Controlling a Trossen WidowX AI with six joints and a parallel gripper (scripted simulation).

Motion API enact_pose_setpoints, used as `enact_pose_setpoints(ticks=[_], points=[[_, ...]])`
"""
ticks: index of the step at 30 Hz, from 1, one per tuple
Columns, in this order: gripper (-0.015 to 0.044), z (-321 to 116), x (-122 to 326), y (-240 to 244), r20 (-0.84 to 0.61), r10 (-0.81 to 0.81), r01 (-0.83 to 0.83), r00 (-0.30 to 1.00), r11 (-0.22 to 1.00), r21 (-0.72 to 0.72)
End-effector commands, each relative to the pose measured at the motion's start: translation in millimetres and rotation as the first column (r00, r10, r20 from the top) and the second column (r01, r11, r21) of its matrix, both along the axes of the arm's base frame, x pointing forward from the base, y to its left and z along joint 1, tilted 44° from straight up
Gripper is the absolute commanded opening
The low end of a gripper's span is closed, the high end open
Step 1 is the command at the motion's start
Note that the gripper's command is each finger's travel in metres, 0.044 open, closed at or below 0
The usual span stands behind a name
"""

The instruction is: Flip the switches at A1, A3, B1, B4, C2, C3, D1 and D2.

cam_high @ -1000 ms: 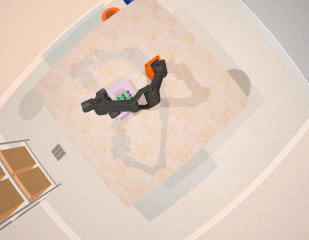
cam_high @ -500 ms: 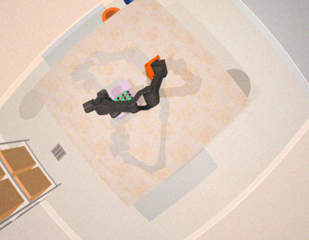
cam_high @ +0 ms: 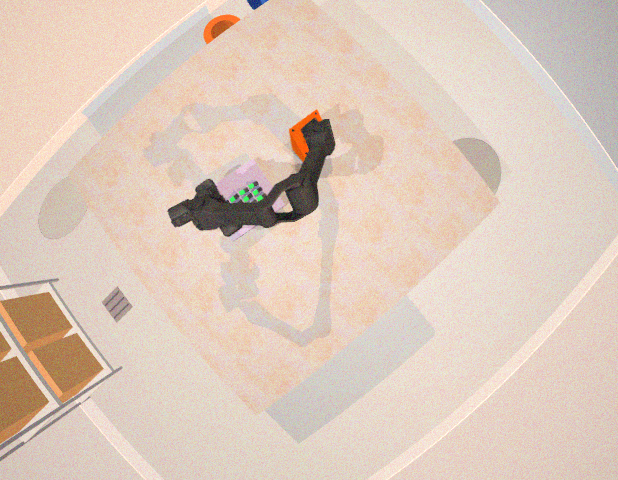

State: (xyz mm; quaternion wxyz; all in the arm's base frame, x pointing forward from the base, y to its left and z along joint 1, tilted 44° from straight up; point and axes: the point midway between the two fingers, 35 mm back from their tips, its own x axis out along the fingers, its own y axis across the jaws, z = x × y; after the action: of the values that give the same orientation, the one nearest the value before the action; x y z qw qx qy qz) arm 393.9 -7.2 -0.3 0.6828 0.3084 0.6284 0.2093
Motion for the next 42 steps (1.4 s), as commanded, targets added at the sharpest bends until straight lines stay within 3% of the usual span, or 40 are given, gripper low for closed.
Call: enact_pose_setpoints(ticks=[1, 42], points=[[0.0, -0.1, 0.4, 0.6, -0.001, -0.004, 0.004, 1.0, 1.0, 0.005], [0.0, -2.9, 1.0, 3.3, -0.001, -0.004, 0.004, 1.0, 1.0, 0.005]])
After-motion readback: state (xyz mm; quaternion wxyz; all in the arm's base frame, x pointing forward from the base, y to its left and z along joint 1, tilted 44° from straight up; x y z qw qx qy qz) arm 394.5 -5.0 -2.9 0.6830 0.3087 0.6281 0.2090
